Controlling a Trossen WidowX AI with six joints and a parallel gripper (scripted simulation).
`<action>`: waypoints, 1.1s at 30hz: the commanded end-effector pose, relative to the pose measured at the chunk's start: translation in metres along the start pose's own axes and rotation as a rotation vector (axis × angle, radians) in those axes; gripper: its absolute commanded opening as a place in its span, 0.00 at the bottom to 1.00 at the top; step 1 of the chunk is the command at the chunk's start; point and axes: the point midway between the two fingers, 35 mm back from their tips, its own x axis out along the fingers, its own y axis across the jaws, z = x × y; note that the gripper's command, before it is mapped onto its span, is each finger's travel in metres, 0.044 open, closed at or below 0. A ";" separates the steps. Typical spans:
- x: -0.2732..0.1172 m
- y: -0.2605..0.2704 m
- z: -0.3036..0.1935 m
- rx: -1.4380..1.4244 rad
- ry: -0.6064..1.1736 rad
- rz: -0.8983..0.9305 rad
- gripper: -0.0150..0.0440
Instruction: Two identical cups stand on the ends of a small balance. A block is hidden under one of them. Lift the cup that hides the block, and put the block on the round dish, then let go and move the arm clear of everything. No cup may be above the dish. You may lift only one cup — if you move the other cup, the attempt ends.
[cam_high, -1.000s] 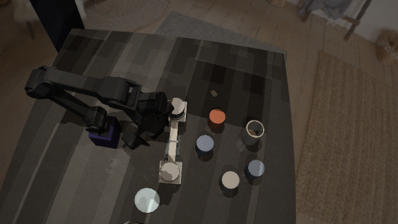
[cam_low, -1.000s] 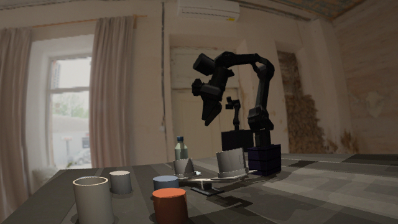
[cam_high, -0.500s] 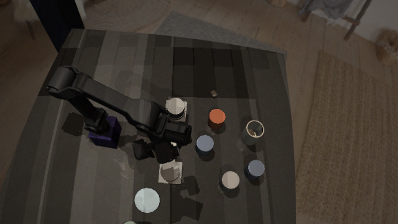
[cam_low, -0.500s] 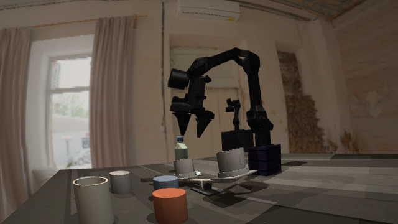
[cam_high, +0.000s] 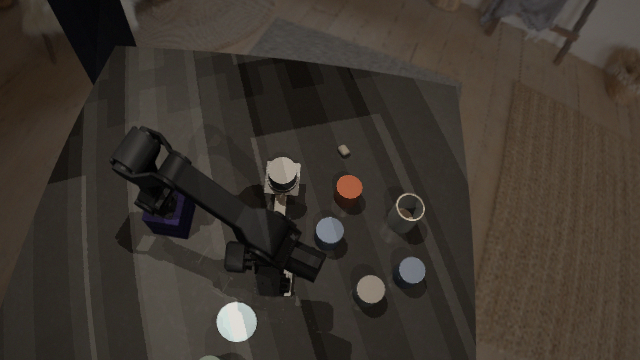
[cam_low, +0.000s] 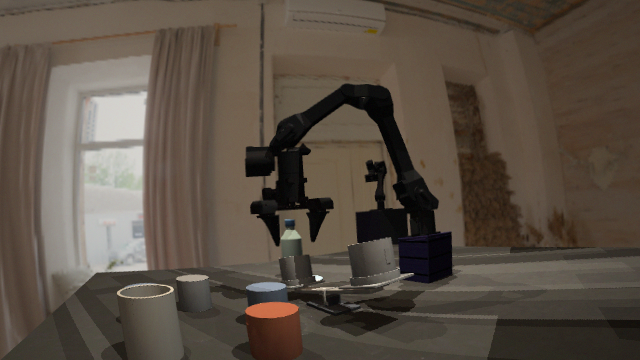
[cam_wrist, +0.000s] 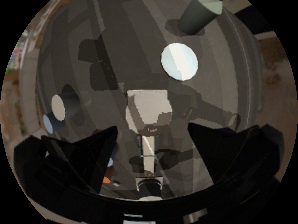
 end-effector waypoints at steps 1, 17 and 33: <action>0.000 0.003 0.002 0.017 0.004 0.007 1.00; 0.028 0.004 0.002 0.017 0.004 0.007 1.00; 0.054 0.005 0.002 0.017 0.004 0.007 1.00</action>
